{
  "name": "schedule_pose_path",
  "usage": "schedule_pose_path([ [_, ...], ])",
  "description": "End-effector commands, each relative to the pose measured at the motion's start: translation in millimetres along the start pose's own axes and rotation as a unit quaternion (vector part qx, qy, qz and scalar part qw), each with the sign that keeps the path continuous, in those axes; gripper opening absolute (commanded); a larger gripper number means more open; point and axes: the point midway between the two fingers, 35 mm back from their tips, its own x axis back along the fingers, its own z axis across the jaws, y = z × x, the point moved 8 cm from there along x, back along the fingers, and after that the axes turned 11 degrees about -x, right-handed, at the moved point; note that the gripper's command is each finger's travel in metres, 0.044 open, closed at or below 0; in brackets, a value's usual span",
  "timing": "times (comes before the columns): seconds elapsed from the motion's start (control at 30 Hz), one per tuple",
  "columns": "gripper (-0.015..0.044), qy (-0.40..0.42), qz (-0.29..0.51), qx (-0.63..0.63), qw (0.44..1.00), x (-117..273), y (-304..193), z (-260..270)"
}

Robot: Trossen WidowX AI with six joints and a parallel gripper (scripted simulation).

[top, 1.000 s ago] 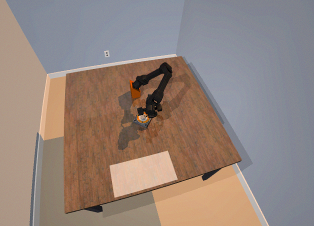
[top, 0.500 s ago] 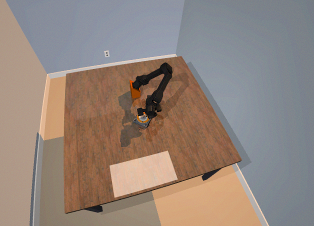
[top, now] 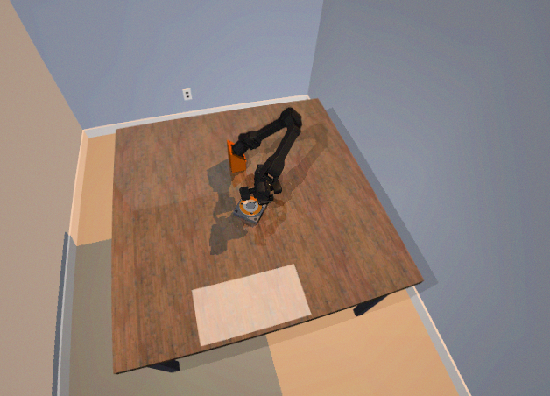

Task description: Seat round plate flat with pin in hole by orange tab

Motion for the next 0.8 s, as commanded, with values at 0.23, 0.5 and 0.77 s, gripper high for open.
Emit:
schedule_pose_path([
  [0.23,0.0000,0.000,0.004,-0.002,1.000,-1.4,-11.3,-7.8],
  [0.5,0.0000,0.000,0.004,-0.002,1.000,-1.5,-16.2,-13.0],
  [0.77,0.0000,0.000,0.004,-0.002,1.000,-1.4,-21.7,-20.1],
])
